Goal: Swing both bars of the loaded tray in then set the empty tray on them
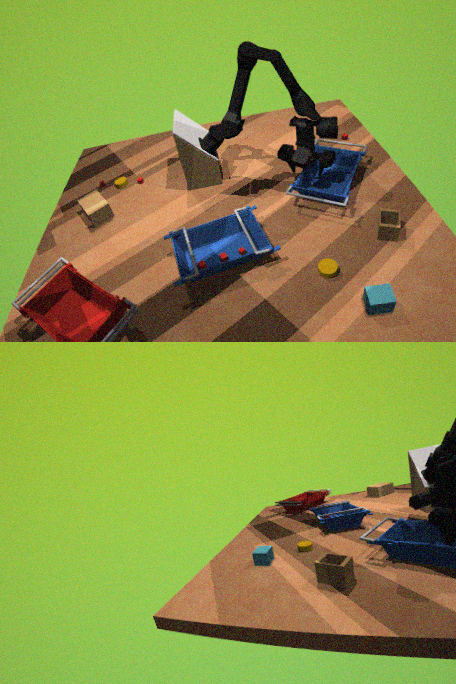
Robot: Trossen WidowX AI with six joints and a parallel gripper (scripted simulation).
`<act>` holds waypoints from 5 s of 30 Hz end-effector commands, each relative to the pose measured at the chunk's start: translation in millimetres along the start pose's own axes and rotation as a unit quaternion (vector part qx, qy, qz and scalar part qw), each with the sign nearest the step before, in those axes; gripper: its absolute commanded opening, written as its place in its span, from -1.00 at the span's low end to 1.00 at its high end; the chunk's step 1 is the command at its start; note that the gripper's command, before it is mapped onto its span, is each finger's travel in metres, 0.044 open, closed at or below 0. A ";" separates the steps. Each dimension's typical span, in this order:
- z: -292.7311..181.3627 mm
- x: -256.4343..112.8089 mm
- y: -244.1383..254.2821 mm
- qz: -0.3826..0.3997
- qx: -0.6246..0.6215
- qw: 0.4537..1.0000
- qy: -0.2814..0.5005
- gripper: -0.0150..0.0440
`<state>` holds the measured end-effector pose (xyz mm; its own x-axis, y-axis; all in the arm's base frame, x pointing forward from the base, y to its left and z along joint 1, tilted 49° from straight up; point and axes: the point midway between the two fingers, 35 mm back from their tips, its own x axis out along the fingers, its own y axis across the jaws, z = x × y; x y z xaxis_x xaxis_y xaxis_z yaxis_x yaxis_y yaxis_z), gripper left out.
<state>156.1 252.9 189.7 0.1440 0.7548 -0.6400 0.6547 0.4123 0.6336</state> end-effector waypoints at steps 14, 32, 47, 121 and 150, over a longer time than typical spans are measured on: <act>0.2 2.2 -0.5 0.000 0.001 1.000 -0.001 0.28; 0.2 2.2 -0.5 0.000 0.001 1.000 -0.001 -0.13; 0.9 -3.1 0.3 0.000 0.001 1.000 -0.002 -0.46; 1.7 -170.5 -6.7 -0.003 0.023 1.000 -0.012 -0.49; 80.1 -165.9 13.7 -0.020 0.097 0.995 -0.035 -0.49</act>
<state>186.8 100.8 271.5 0.1421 0.7086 -0.6912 0.7813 0.3484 0.5178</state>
